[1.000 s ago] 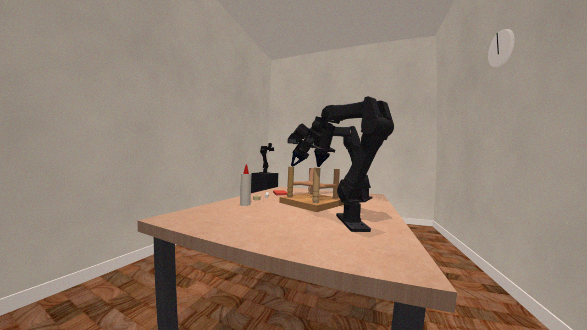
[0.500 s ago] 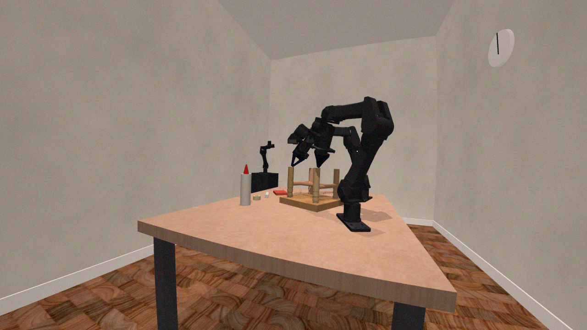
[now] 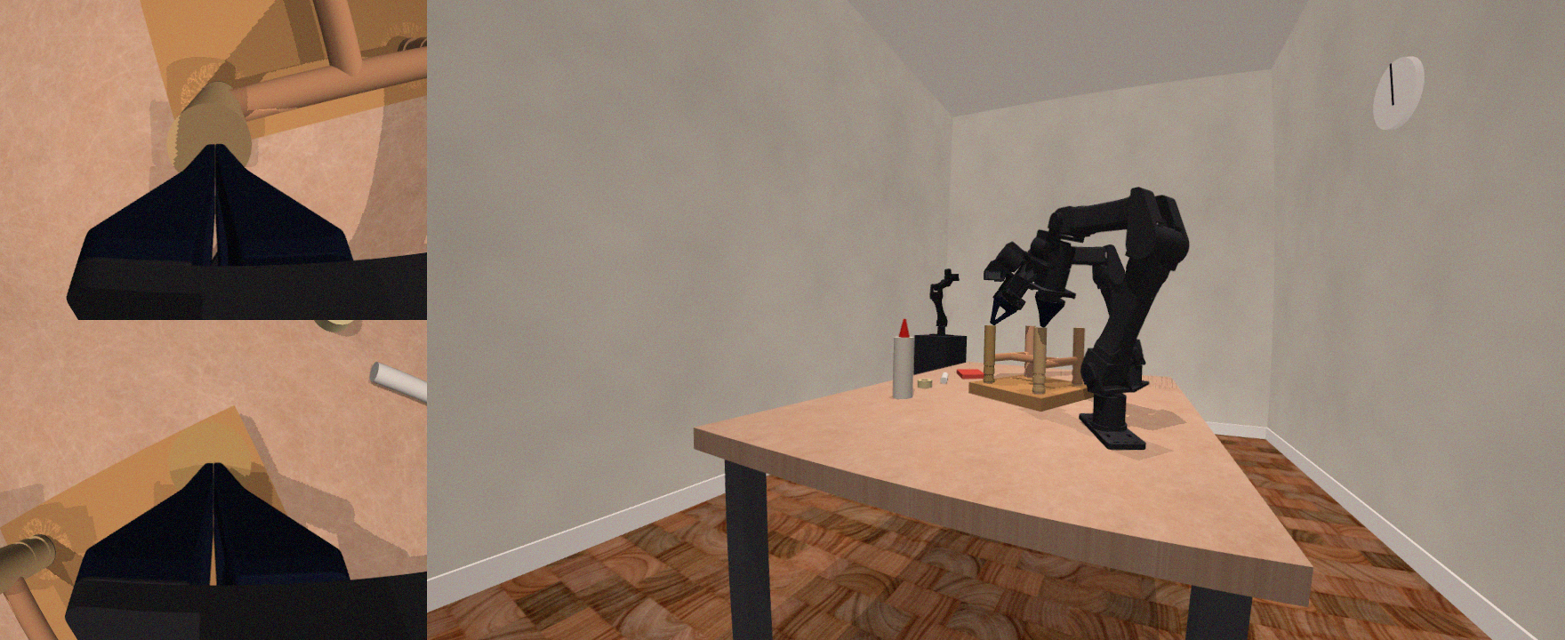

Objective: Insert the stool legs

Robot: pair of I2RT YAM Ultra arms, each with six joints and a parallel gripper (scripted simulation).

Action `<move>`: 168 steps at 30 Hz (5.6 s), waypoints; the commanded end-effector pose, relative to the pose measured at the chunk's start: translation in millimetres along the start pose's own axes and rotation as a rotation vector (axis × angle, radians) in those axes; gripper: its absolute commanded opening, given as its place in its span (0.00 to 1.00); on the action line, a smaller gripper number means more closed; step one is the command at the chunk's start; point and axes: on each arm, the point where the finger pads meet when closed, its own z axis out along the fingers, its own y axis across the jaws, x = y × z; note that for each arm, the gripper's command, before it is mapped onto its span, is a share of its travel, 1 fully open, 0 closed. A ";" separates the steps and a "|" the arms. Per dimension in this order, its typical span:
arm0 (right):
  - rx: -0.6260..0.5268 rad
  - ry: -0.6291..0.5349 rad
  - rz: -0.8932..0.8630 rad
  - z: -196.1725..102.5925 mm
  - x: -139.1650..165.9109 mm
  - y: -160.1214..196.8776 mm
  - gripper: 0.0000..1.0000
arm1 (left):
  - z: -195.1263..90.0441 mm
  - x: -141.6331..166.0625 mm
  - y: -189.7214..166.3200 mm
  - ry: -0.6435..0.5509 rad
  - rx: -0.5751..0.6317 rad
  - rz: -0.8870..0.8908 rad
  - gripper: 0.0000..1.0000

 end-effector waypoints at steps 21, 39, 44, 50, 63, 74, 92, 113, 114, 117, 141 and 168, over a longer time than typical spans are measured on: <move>0.007 0.275 0.003 28.8 83.2 -2.6 0.00 | 22.1 48.2 -2.7 0.239 0.012 0.005 0.00; -0.001 0.233 0.003 17.9 89.6 -1.7 0.00 | 29.9 80.7 -4.8 0.295 0.008 0.006 0.00; -0.004 0.230 0.002 16.7 93.9 -1.6 0.00 | 31.7 87.8 -5.3 0.261 0.005 0.003 0.00; -0.028 -0.090 -0.014 -11.4 -9.1 10.0 0.00 | -2.9 1.1 -1.1 -0.022 0.000 -0.006 0.00; -0.028 -0.090 -0.014 -11.4 -9.1 10.0 0.00 | -34.4 1.1 -0.3 -0.016 -0.008 -0.003 0.00; -0.028 -0.090 -0.014 -11.4 -9.1 10.0 0.00 | -50.5 -0.4 1.8 -0.055 -0.010 -0.012 0.00; -0.014 -0.106 -0.007 -34.3 -9.6 2.8 0.00 | -57.9 -7.5 0.5 -0.087 -0.007 -0.007 0.00; -0.024 -0.143 -0.018 -77.8 -13.6 10.1 0.00 | -57.9 -7.5 0.5 -0.087 -0.007 -0.007 0.00; -0.021 -0.091 -0.014 -62.8 3.8 8.1 0.00 | -57.9 -7.5 0.5 -0.087 -0.007 -0.007 0.00; -0.018 -0.134 -0.010 -78.5 -9.5 4.5 0.00 | -57.9 -7.5 0.5 -0.087 -0.007 -0.007 0.00; 0.066 0.223 0.102 -88.0 65.7 -46.4 0.00 | -38.8 -47.5 -73.3 0.044 0.107 0.259 0.00; 0.107 0.302 0.192 -138.5 88.7 -73.8 0.00 | -31.8 -71.2 -167.1 0.067 0.192 0.501 0.00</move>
